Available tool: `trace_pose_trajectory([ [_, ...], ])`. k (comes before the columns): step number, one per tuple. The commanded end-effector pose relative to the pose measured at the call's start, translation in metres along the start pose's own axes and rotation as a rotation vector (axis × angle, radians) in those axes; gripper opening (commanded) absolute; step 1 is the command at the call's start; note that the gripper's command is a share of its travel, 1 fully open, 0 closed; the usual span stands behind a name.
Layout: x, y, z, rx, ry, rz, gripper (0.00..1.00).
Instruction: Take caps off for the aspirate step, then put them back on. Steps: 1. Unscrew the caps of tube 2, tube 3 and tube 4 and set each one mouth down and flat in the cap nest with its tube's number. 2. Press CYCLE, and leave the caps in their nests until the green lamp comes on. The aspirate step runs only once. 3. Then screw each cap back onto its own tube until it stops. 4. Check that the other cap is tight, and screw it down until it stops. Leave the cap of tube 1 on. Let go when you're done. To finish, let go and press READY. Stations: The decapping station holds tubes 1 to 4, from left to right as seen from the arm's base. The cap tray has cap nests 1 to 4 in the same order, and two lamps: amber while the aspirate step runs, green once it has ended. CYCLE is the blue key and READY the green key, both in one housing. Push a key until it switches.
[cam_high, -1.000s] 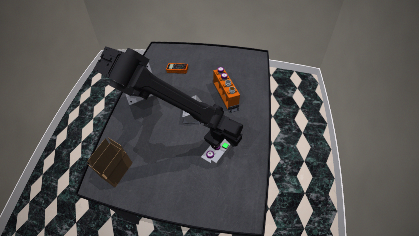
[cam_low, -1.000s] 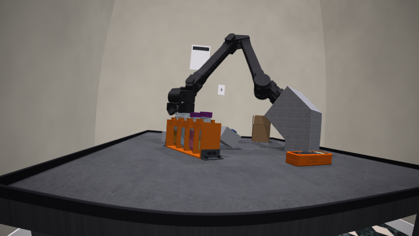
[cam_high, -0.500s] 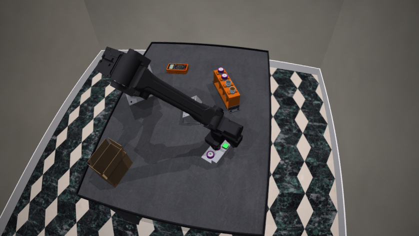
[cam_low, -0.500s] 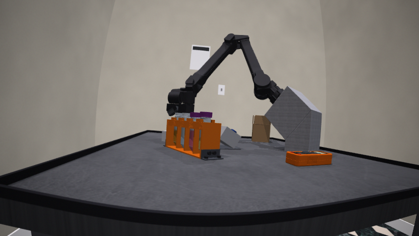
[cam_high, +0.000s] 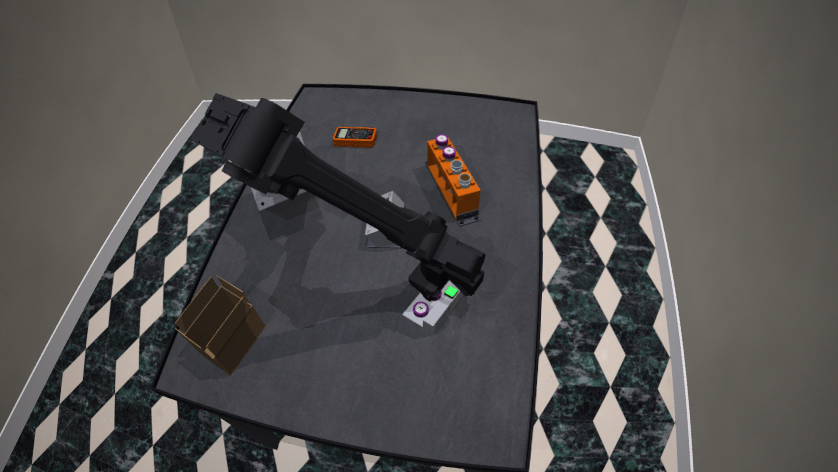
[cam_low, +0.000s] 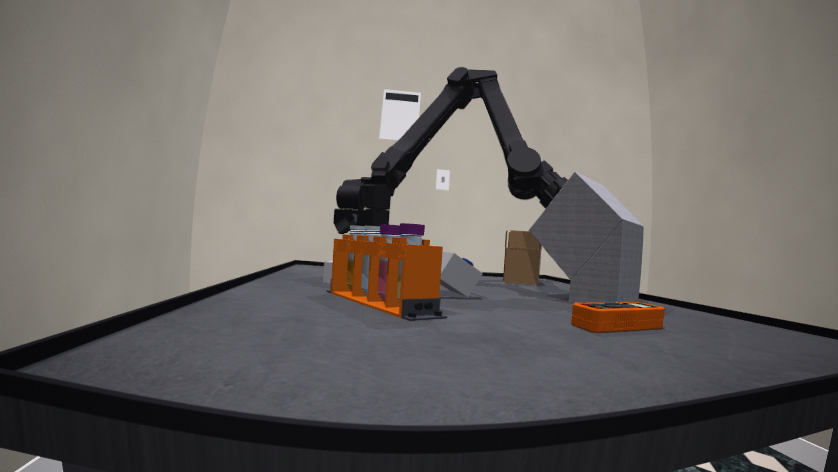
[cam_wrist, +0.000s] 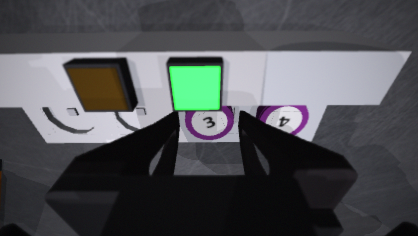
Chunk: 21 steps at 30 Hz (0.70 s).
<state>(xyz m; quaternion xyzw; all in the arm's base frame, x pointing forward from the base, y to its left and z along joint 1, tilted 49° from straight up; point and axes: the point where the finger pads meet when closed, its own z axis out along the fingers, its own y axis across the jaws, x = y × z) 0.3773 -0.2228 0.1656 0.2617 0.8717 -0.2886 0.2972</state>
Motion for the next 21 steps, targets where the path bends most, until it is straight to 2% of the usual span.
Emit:
trace_pose_trajectory([
  [1, 0.0019, 0.0025, 0.0045, -0.002, 0.002, -0.011, 0.47],
  [7, 0.0002, -0.0005, 0.0057, 0.002, 0.001, -0.006, 0.47],
  [8, -0.0066, -0.0001, -0.0014, -0.003, -0.013, 0.004, 0.00],
  [21, -0.0066, -0.0001, -0.0014, -0.003, -0.013, 0.004, 0.00],
])
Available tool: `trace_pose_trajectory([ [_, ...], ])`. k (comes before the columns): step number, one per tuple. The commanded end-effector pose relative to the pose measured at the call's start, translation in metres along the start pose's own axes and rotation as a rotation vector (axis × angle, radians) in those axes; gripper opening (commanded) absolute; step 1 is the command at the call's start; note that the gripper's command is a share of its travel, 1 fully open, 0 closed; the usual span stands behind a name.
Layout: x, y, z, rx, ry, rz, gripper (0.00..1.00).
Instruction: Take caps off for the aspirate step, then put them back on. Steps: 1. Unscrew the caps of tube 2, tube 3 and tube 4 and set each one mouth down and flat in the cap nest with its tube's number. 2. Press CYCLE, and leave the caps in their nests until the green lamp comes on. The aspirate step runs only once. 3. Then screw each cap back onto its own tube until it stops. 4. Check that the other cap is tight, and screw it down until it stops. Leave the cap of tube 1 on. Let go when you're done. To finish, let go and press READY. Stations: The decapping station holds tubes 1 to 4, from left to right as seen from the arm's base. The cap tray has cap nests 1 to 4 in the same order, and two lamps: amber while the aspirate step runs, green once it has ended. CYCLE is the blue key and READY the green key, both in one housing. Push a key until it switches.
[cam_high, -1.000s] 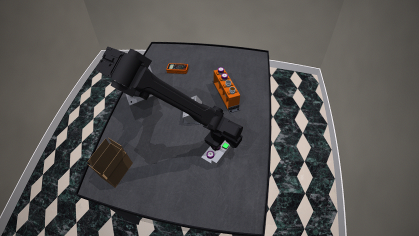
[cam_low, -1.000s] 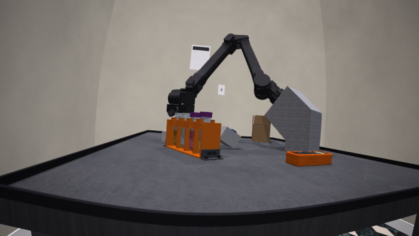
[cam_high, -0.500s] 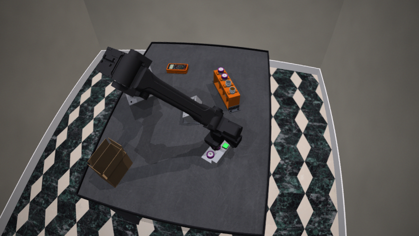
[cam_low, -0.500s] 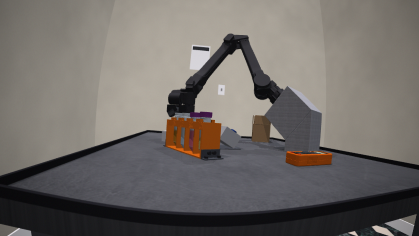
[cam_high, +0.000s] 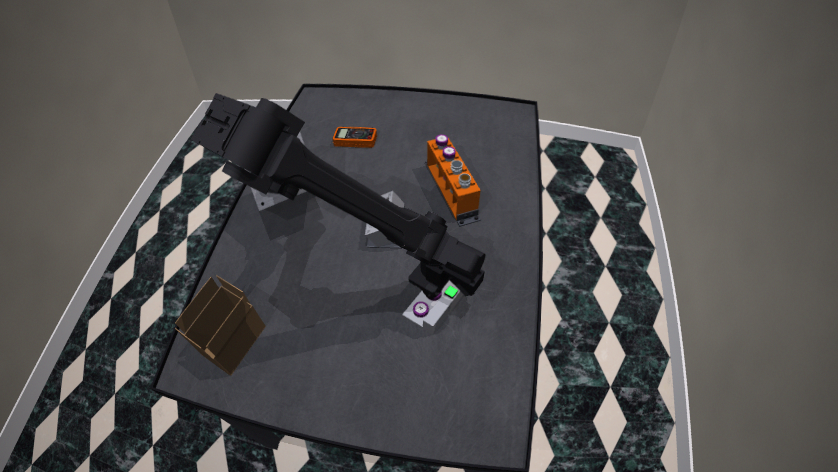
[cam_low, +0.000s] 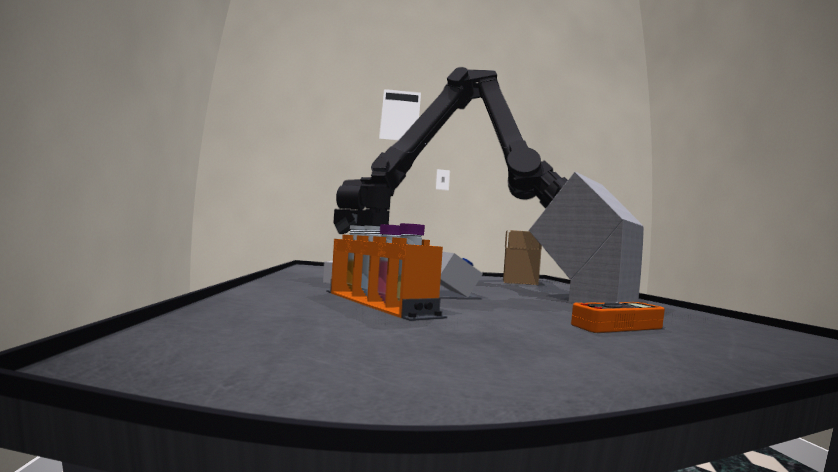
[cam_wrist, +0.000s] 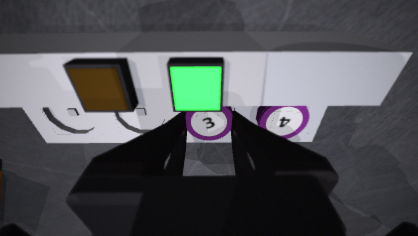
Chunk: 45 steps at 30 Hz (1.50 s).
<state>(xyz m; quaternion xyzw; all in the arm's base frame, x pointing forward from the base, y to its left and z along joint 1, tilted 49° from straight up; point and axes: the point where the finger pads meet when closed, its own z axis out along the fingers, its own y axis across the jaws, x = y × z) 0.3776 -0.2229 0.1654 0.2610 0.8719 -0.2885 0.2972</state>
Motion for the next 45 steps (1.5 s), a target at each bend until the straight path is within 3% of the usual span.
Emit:
trace_pose_trajectory([
  [1, -0.006, 0.000, -0.002, -0.002, -0.012, 0.005, 0.00],
  [4, -0.007, 0.002, -0.024, -0.009, -0.019, 0.008, 0.00],
  [6, -0.007, 0.002, -0.024, -0.009, -0.019, 0.008, 0.00],
  [9, -0.018, 0.001, -0.042, -0.011, -0.036, 0.019, 0.00],
  [21, -0.019, -0.001, -0.104, -0.015, -0.039, 0.025, 0.00],
  [23, -0.019, -0.001, -0.104, -0.015, -0.039, 0.025, 0.00],
  [24, -0.014, 0.005, -0.101, -0.010, -0.014, 0.007, 0.00],
  [26, -0.019, -0.001, -0.120, -0.016, -0.039, 0.027, 0.00],
  [31, -0.018, -0.002, -0.146, -0.018, -0.039, 0.029, 0.00],
  [34, -0.017, 0.000, -0.152, -0.016, -0.029, 0.021, 0.00],
  [35, -0.011, 0.012, -0.147, -0.011, -0.017, -0.095, 0.00],
  [36, 0.012, 0.021, -0.138, -0.002, 0.013, -0.206, 0.00],
  [38, 0.019, 0.036, -0.138, -0.002, 0.011, -0.367, 0.00],
  [40, 0.019, 0.036, -0.138, -0.002, 0.011, -0.367, 0.00],
  [45, 0.031, 0.067, -0.138, -0.005, 0.002, -0.700, 0.00],
])
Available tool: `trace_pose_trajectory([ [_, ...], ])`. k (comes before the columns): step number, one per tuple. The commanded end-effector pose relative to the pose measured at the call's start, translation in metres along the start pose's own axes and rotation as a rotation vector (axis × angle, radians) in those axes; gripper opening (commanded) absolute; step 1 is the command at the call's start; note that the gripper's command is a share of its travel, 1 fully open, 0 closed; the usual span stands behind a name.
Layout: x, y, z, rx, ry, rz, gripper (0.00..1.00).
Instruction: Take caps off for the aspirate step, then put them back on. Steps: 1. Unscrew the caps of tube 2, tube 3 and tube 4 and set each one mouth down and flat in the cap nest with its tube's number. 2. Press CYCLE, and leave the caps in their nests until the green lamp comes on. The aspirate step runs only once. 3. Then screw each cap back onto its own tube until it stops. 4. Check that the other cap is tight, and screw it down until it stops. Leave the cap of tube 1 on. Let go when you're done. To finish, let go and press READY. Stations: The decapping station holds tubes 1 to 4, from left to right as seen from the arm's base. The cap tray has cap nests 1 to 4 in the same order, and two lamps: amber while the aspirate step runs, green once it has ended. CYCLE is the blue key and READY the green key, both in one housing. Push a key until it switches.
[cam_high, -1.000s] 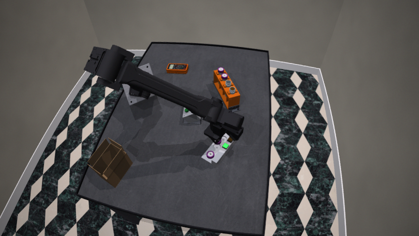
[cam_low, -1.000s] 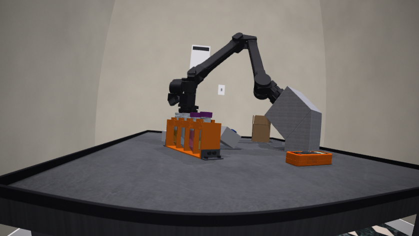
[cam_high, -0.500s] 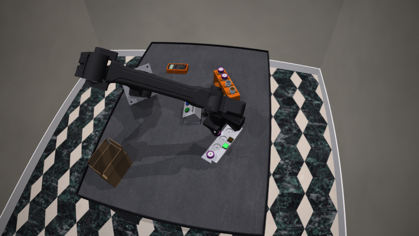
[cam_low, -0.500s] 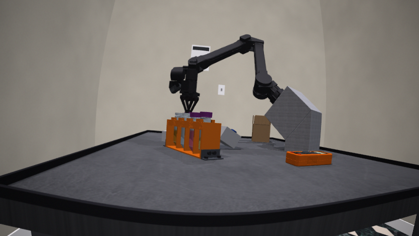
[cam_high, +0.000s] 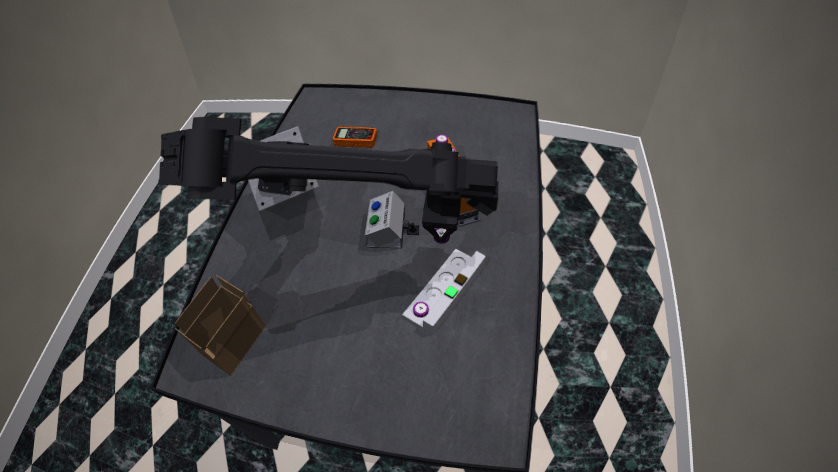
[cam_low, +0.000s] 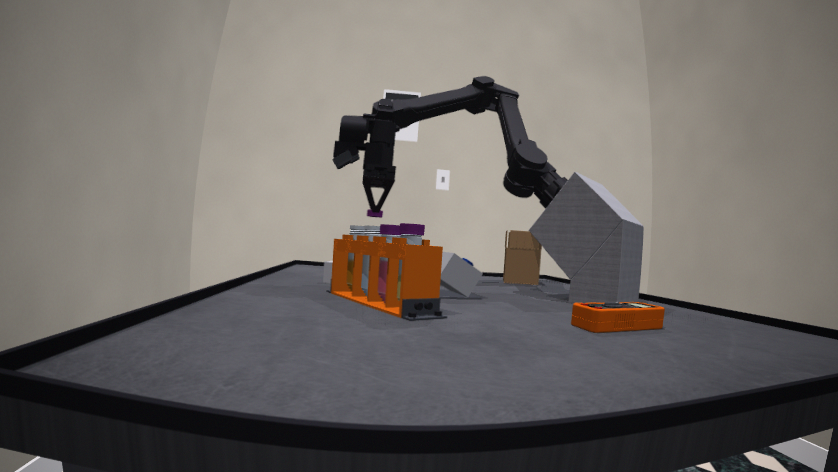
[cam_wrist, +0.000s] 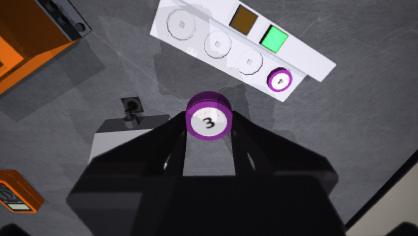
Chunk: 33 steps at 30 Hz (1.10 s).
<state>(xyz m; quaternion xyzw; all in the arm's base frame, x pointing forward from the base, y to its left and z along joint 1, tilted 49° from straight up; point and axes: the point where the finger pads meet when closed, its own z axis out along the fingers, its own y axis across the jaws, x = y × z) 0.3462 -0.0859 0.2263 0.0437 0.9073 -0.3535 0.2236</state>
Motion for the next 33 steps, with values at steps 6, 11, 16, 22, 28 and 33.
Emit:
trace_pose_trajectory([
  [6, 0.001, 0.050, 0.002, -0.010, 0.003, -0.544, 0.00],
  [11, 0.000, 0.075, 0.002, -0.009, 0.000, -0.747, 0.00],
  [16, -0.020, 0.098, -0.007, -0.010, -0.032, -1.016, 0.00],
  [22, -0.022, 0.141, -0.007, -0.007, -0.032, -1.208, 0.00],
  [28, -0.023, 0.184, -0.008, -0.008, -0.028, -1.191, 0.00],
  [33, -0.022, 0.218, -0.008, -0.010, -0.020, -1.201, 0.00],
])
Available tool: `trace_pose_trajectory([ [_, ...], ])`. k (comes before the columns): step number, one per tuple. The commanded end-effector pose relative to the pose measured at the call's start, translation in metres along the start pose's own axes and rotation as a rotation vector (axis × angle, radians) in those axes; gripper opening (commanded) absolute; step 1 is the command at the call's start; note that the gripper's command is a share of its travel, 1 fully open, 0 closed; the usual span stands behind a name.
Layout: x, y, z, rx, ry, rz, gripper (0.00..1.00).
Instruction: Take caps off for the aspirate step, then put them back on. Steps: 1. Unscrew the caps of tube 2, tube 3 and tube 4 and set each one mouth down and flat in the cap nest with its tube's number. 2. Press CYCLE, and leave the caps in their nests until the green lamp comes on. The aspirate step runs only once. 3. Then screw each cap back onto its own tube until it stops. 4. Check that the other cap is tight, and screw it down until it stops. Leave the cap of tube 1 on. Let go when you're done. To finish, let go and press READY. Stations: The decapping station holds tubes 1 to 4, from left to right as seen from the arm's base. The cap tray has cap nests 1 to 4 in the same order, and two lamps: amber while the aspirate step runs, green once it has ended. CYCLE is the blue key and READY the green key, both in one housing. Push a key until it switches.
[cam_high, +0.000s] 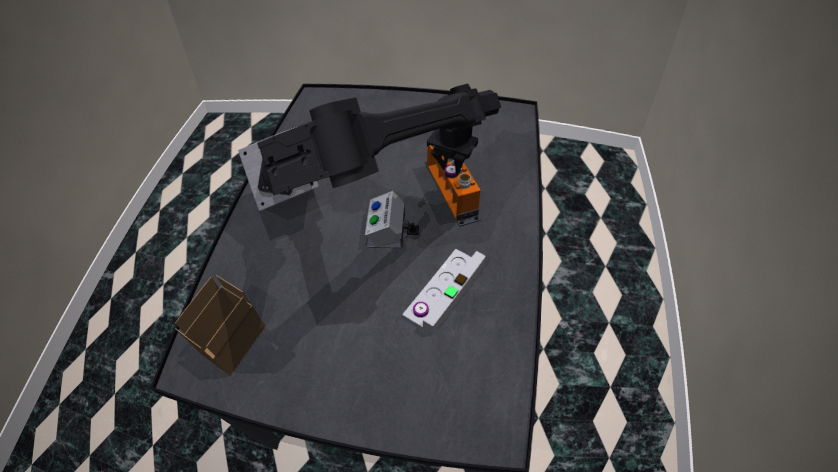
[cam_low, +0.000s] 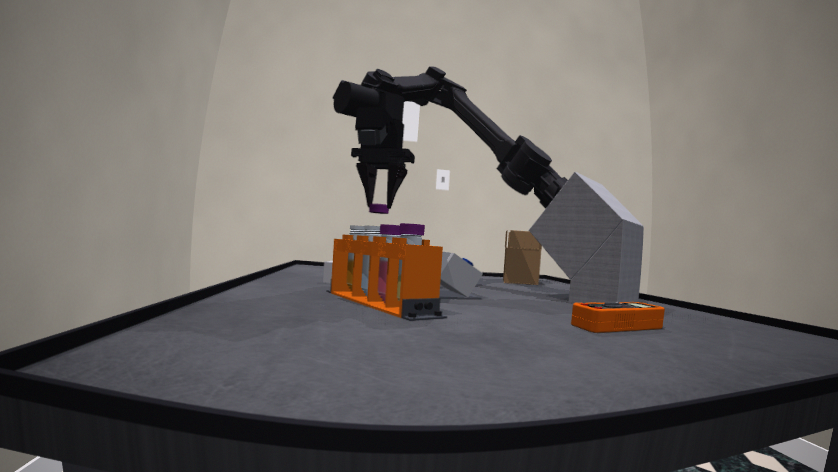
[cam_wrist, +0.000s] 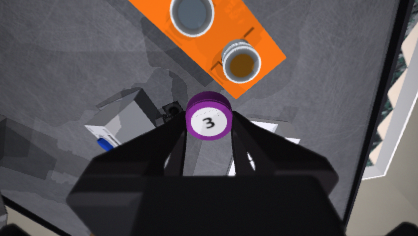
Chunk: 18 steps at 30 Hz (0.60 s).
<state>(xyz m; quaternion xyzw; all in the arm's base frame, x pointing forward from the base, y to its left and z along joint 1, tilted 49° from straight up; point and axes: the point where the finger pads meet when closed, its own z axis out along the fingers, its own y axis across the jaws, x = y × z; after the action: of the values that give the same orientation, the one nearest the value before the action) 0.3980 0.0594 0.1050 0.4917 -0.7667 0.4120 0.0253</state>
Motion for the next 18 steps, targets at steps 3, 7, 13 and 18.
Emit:
trace_pose_trajectory([
  [3, -0.051, -0.002, -0.011, 0.016, -0.019, 0.037, 0.00],
  [7, -0.077, 0.006, -0.011, 0.015, -0.020, 0.037, 0.00],
  [13, -0.060, -0.001, -0.004, 0.004, -0.004, 0.071, 0.00],
  [18, -0.063, 0.013, 0.011, -0.006, 0.011, 0.051, 0.00],
])
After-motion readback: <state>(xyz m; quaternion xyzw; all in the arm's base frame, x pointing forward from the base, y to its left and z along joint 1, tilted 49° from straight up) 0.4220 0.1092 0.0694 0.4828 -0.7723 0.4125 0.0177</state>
